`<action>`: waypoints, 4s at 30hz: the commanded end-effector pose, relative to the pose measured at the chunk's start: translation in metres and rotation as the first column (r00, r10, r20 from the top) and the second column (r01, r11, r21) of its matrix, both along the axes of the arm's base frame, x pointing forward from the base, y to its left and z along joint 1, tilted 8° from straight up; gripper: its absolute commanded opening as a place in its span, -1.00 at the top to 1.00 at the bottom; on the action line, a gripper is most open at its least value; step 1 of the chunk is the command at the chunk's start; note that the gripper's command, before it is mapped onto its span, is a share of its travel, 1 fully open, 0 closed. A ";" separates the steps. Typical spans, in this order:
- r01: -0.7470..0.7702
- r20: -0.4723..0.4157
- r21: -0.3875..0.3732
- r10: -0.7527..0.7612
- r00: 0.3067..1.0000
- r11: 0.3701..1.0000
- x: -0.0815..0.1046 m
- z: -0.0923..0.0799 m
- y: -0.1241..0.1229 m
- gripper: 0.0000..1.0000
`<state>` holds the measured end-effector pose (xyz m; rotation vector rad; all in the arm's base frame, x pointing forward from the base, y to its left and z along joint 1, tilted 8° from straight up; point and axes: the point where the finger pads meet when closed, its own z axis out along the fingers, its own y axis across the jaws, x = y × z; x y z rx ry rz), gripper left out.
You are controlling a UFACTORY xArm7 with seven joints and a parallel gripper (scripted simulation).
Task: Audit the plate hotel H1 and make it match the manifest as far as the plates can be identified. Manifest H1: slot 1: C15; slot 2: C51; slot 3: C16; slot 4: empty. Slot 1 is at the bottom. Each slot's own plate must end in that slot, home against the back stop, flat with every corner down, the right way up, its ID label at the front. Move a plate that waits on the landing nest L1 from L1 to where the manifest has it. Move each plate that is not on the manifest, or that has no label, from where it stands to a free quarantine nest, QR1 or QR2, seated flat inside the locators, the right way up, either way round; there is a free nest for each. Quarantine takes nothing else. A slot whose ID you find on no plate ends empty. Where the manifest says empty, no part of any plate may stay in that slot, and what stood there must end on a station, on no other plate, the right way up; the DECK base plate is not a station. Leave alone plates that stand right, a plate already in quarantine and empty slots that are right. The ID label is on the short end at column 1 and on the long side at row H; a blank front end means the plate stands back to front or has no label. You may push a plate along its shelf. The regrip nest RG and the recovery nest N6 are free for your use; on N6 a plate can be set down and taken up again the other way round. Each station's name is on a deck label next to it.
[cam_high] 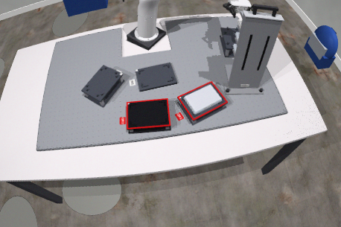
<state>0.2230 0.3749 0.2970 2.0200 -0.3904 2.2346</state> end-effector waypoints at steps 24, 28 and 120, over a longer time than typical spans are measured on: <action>0.000 0.001 0.004 0.000 1.000 1.000 0.024 -0.028 -0.002 -1.00; 0.000 0.001 0.004 0.000 1.000 1.000 0.032 -0.027 -0.004 -1.00; 0.000 0.000 0.004 0.000 1.000 1.000 0.005 -0.046 0.005 -1.00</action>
